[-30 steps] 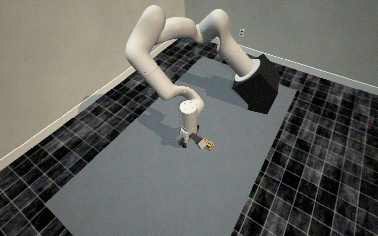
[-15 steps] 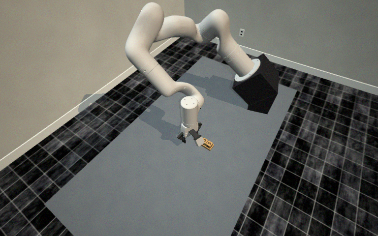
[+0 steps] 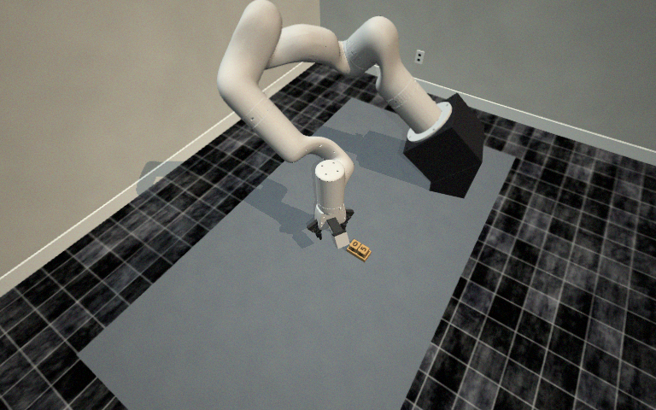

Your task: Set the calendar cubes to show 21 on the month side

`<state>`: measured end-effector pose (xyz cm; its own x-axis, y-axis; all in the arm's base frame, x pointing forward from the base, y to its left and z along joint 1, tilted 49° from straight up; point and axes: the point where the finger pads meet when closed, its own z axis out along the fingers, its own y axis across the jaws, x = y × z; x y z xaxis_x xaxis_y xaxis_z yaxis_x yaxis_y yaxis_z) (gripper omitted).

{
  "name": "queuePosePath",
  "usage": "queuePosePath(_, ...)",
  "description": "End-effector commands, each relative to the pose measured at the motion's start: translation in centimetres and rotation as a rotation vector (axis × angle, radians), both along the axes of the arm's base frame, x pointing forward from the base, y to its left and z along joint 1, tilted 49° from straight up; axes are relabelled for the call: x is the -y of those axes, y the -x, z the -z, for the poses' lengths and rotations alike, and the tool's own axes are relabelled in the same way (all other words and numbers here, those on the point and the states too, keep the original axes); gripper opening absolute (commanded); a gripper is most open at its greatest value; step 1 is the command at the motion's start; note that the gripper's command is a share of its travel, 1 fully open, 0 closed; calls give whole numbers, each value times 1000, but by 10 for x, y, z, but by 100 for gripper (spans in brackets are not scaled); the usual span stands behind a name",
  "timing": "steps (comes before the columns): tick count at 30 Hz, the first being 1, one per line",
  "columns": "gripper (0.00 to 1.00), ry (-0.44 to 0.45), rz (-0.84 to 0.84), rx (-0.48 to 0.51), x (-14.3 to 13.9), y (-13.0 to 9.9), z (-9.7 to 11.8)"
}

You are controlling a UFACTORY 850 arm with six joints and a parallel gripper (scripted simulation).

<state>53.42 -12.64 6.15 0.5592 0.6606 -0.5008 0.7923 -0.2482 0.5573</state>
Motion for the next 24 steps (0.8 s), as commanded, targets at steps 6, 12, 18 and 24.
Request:
queuePosePath(6,100,-19,50,62,10,21,-3)
queuePosePath(12,100,-43,114,130,21,44,-6)
queuePosePath(18,100,-50,131,149,21,45,-6)
queuePosePath(24,100,-80,213,236,31,65,-9)
